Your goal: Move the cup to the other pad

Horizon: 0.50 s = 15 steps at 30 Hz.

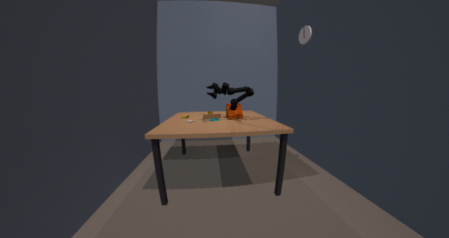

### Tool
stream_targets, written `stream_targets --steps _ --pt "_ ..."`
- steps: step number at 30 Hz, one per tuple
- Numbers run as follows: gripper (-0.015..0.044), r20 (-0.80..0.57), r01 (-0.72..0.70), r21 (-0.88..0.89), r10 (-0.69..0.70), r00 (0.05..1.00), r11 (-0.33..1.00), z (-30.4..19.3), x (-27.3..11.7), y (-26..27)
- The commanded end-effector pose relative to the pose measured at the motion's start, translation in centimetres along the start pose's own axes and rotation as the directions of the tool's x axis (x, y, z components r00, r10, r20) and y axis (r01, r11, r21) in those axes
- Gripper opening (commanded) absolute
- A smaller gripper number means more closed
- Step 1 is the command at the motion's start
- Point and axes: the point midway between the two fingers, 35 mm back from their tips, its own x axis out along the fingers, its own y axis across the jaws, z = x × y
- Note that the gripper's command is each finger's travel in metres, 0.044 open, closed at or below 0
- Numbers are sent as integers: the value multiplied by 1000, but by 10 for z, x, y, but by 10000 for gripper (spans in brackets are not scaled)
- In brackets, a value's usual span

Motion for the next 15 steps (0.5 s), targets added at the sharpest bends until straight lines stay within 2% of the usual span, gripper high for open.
stream_targets --steps 1,5,9,15 --pt "374 -12 -1 -10 0 1000 1000 -3 2 0" --pt "269 -261 -60 -189 9 965 980 -65 27 -12" --pt "167 -523 -218 -301 30 852 929 -138 39 -28" --pt "167 -800 -507 -247 121 587 826 -232 32 -51"
